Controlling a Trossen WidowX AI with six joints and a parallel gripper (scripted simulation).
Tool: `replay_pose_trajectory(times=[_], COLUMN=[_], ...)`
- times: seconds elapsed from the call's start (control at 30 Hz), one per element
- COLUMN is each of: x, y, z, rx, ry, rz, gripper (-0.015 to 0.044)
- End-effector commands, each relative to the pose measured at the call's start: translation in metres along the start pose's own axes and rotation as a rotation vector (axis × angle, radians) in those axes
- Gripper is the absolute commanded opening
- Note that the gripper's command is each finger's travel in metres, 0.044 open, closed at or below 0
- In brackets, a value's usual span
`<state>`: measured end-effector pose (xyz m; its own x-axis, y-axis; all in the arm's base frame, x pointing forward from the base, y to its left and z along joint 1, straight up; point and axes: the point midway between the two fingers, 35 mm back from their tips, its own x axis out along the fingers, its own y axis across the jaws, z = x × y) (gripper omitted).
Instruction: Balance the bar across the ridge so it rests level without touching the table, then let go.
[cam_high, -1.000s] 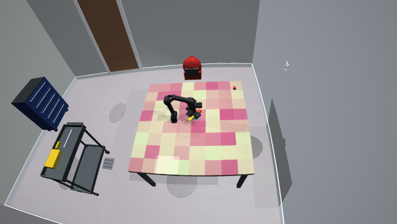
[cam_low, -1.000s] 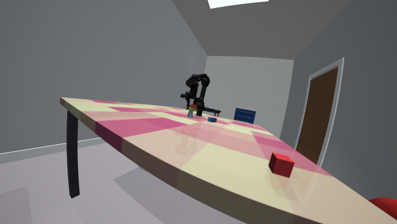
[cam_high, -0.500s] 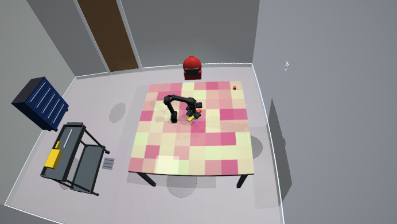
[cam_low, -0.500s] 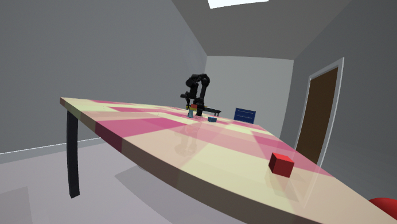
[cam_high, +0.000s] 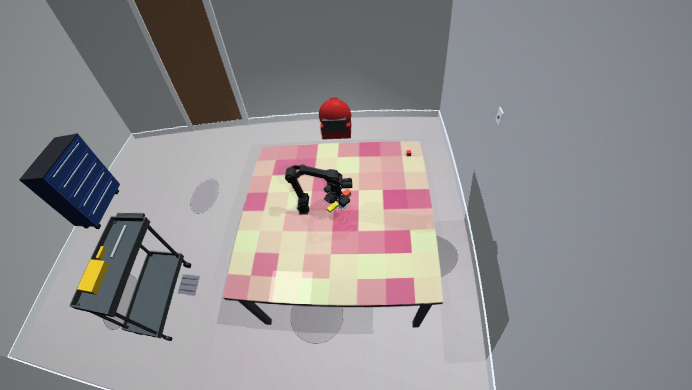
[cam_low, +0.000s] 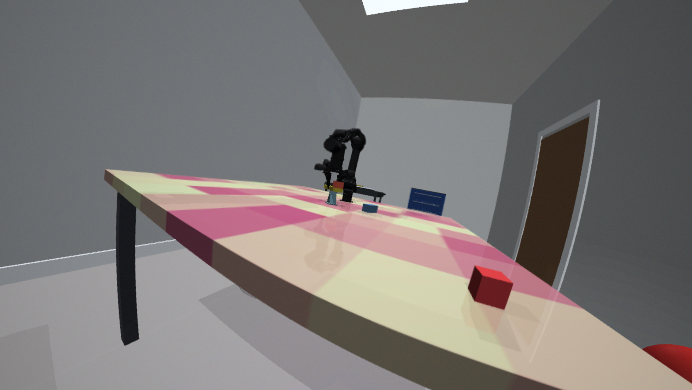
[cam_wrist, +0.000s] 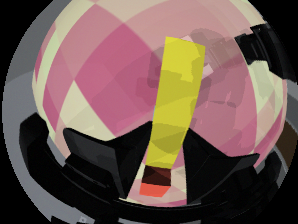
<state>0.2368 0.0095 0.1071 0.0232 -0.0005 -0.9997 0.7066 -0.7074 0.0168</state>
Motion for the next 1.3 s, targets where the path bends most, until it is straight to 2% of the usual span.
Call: replay_pose_trajectory(times=[0.0, 0.1, 1.27], x=[0.0001, 0.0001, 0.0001], y=[-0.0001, -0.0001, -0.0001], z=[0.0000, 0.0000, 0.0000], rx=[0.000, 0.000, 0.000], ry=[0.000, 0.000, 0.000], rz=[-0.001, -0.001, -0.001], gripper=[0.0105, 0.0167, 0.0172])
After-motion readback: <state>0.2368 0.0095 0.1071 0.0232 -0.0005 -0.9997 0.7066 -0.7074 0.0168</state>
